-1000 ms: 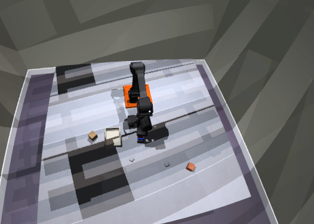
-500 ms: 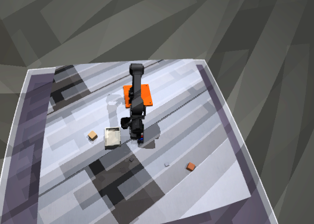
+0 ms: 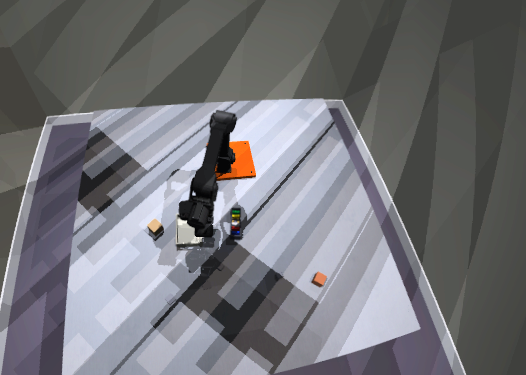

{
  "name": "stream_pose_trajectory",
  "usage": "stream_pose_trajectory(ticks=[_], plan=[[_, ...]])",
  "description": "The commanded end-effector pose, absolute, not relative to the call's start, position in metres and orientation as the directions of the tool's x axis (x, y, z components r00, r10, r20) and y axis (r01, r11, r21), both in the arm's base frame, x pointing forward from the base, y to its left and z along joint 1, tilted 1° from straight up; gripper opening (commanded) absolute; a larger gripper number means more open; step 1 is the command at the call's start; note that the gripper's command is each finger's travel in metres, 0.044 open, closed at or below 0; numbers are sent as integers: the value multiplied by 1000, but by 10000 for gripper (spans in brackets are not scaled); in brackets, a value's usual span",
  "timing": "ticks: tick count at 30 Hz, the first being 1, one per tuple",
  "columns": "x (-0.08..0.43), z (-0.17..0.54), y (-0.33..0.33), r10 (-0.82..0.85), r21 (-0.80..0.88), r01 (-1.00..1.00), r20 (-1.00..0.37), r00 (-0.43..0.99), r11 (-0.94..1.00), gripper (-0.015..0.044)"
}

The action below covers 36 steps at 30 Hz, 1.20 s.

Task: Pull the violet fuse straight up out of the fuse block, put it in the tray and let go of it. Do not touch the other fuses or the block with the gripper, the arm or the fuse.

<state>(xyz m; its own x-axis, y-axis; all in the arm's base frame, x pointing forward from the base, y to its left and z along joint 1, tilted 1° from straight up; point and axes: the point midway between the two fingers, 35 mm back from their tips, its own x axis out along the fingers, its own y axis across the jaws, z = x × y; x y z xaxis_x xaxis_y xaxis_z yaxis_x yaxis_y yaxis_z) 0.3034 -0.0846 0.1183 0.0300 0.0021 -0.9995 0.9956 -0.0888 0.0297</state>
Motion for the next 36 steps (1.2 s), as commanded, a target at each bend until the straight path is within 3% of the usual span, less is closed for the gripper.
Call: stream_pose_trajectory(ticks=[1,9,36], plan=[[303,119,-110,-3,30,996,-1000,30,-88,0],[298,118,-153,-6,30,996,-1000,30,-88,0],[299,83,-154,-6,30,996,-1000,30,-88,0]])
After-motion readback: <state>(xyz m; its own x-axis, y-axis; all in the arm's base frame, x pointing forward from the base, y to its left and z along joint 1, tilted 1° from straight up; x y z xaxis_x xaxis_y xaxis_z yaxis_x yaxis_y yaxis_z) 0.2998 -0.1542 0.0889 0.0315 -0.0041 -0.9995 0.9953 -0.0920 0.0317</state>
